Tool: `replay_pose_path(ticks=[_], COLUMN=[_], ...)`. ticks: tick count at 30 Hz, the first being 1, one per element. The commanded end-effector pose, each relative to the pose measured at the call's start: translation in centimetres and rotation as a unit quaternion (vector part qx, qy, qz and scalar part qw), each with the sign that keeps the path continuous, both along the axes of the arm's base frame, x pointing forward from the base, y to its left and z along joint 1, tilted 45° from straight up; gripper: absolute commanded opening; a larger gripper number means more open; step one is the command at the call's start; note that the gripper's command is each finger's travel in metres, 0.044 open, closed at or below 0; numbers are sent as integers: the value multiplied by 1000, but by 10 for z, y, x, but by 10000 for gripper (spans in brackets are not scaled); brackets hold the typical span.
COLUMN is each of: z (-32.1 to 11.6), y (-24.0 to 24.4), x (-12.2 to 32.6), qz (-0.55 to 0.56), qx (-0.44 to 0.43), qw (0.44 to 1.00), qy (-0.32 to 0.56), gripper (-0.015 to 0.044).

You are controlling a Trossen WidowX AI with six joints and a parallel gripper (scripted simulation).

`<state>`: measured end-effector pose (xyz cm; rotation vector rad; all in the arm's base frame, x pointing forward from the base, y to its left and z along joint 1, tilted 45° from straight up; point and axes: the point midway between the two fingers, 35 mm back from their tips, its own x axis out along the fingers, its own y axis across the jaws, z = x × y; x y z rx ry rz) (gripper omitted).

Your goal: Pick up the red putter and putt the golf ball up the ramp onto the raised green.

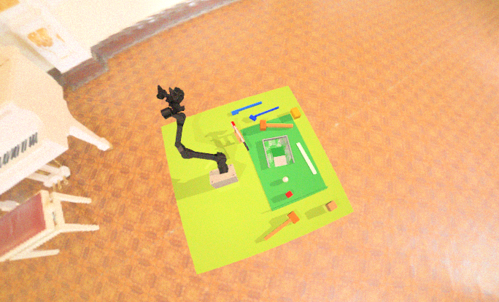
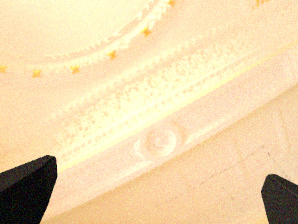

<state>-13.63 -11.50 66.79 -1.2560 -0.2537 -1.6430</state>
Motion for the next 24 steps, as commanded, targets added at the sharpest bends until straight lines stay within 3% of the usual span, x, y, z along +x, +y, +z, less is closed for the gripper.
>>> replay_pose_path(ticks=[1, 12, 24], z=[12, -14, -134], y=[25, 90, 144], x=[64, 246, 407], qz=[4, 58, 177], qx=[-59, -208, -305], qw=[995, 927, 767], qy=[80, 308, 537], gripper=[440, 440, 440])
